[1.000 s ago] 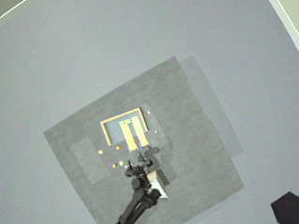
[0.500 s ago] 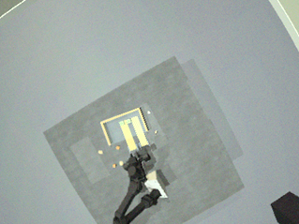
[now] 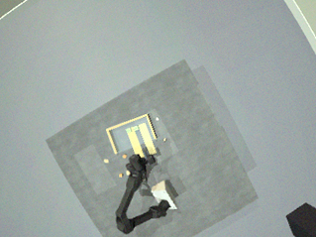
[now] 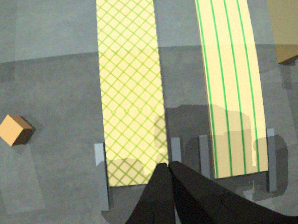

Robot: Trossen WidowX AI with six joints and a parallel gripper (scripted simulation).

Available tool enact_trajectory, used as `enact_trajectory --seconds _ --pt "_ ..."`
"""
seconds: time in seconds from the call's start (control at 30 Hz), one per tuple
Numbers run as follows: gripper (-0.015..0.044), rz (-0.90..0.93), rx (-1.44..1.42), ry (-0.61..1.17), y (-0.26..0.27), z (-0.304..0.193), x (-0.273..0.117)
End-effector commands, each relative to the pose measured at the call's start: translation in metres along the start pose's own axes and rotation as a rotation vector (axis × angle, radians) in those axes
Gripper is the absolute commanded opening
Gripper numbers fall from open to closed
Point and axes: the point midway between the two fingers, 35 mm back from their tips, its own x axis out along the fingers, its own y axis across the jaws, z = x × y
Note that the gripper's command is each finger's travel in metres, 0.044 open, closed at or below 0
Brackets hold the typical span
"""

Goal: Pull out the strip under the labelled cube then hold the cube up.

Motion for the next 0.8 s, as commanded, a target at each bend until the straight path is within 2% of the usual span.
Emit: enact_trajectory --seconds 0.0,0.77 --pt "0.0000 -0.018 0.036 0.351 0.022 -0.008 0.036" --pt "0.0000 -0.019 0.035 0.351 0.019 -0.011 0.050"
